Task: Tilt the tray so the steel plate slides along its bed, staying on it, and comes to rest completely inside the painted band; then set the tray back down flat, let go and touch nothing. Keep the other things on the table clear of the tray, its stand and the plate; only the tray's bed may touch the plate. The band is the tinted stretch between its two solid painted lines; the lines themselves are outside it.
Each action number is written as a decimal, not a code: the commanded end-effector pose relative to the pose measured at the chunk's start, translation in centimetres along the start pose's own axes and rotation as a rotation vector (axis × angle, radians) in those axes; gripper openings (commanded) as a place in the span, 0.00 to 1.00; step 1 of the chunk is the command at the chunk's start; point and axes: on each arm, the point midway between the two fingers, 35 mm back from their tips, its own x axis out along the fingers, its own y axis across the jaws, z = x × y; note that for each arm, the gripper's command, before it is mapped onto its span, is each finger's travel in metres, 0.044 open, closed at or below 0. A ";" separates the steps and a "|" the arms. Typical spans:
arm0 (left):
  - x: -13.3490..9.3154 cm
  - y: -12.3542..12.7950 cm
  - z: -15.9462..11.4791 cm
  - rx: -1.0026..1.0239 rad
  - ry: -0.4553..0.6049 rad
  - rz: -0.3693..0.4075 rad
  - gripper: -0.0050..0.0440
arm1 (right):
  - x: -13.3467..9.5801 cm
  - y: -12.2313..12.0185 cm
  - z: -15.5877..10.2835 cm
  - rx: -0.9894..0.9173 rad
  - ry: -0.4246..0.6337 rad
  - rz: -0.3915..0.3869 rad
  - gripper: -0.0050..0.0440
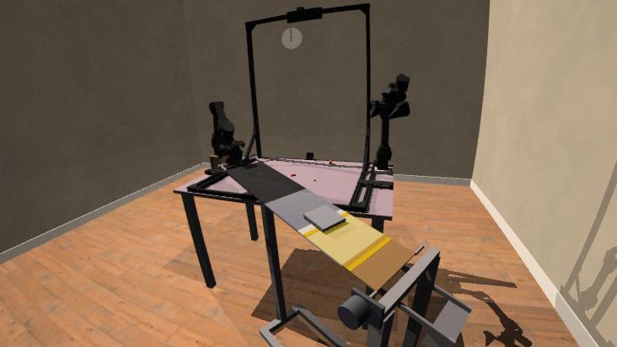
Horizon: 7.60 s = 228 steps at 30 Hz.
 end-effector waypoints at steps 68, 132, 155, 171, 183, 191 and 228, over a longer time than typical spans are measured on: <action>0.0 0.0 0.1 0.005 -0.002 0.000 1.00 | -0.2 0.6 0.0 0.000 -0.002 -0.020 0.10; 0.0 0.0 0.1 0.005 -0.002 0.000 1.00 | -2.0 2.7 0.0 0.000 -0.002 0.027 0.10; 0.0 0.0 0.1 0.005 -0.002 0.000 1.00 | -2.7 3.7 0.0 0.000 -0.002 0.039 0.10; 0.0 0.0 0.1 0.005 -0.002 0.000 1.00 | 3.2 -3.4 0.0 0.000 -0.002 0.001 0.10; 0.0 0.0 0.1 0.005 -0.002 0.000 1.00 | 2.9 -3.1 0.0 0.000 -0.002 -0.073 0.10; 0.0 0.0 0.1 0.005 -0.002 0.000 1.00 | 1.9 -1.9 0.0 0.000 -0.002 -0.061 0.10; 0.0 0.0 0.1 0.005 -0.002 0.000 1.00 | -0.5 0.9 0.0 0.000 -0.002 -0.015 0.10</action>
